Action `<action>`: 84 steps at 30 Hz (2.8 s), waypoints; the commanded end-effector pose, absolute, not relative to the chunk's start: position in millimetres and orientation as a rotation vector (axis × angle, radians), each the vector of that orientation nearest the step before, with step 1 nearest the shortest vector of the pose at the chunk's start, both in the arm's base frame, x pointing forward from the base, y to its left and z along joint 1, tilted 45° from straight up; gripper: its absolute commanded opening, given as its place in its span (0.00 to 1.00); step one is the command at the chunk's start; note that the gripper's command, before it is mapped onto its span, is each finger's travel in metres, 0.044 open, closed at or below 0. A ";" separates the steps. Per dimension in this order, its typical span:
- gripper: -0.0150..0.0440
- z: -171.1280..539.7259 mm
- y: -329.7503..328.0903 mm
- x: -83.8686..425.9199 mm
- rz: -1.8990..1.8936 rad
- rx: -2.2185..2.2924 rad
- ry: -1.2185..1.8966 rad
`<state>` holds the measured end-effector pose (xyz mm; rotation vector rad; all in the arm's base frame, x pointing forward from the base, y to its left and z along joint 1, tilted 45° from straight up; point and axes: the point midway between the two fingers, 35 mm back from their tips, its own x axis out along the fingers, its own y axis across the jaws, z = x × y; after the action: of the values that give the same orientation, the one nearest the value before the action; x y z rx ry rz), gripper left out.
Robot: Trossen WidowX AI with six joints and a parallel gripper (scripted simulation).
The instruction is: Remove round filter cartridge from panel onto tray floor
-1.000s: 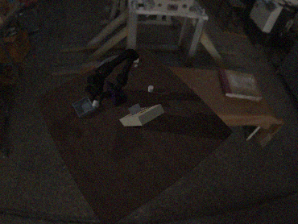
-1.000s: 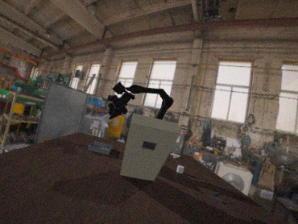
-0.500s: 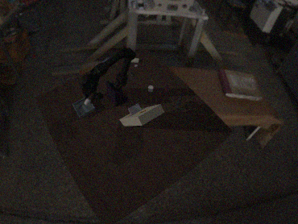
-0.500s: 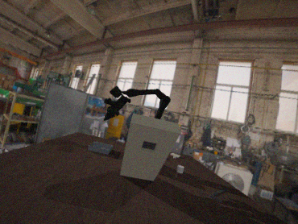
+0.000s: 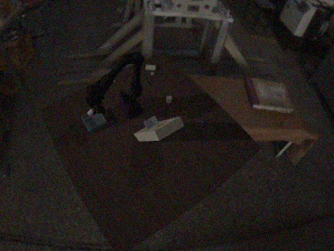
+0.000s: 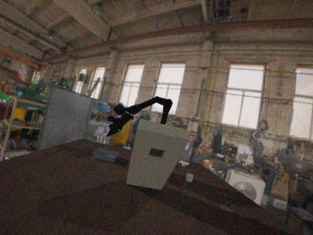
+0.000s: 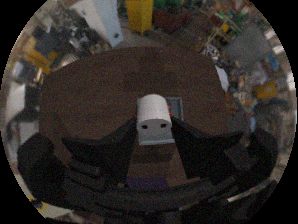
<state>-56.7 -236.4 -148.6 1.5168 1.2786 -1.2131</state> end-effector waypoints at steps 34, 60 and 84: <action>0.52 -220.4 -145.5 -77.4 -1.387 1.621 1.291; 1.00 -179.7 -184.6 -85.6 -1.384 1.616 1.300; 1.00 -179.7 -184.6 -85.6 -1.384 1.616 1.300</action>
<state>-85.5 -184.4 -179.6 1.6190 1.2996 -1.3840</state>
